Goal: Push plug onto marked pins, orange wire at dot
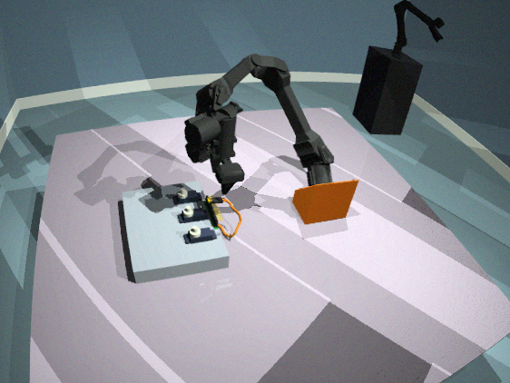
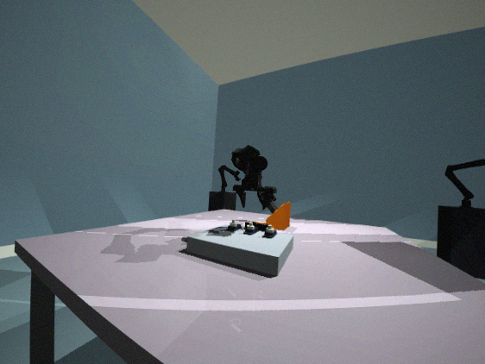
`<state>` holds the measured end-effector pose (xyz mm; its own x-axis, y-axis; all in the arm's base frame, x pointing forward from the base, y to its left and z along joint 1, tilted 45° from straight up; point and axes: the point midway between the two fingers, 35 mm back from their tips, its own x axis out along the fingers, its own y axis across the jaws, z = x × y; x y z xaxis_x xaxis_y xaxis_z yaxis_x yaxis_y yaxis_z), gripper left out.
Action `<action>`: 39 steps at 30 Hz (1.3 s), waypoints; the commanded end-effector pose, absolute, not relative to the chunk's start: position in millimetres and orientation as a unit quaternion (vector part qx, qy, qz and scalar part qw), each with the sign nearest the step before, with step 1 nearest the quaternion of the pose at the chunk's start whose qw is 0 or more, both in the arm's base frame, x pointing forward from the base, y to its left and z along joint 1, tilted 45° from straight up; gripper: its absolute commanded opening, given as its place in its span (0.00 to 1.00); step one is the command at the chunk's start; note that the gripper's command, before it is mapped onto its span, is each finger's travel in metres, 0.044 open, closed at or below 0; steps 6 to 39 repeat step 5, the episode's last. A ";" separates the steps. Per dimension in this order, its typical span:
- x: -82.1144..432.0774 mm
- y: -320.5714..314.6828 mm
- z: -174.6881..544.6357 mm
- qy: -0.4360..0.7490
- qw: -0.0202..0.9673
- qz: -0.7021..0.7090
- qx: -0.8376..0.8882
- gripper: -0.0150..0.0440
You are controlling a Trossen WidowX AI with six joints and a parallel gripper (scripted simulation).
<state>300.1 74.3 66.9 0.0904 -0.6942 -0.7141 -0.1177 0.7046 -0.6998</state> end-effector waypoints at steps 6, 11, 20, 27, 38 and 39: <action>299.5 74.6 66.9 0.640 0.666 -0.216 -0.316 1.00; 299.5 74.6 66.9 0.640 0.666 -0.216 -0.316 1.00; 299.5 74.6 66.9 0.640 0.666 -0.216 -0.316 1.00; 299.5 74.6 66.9 0.640 0.666 -0.216 -0.316 1.00; 299.5 74.6 66.9 0.640 0.666 -0.216 -0.316 1.00; 299.5 74.6 66.9 0.640 0.666 -0.216 -0.316 1.00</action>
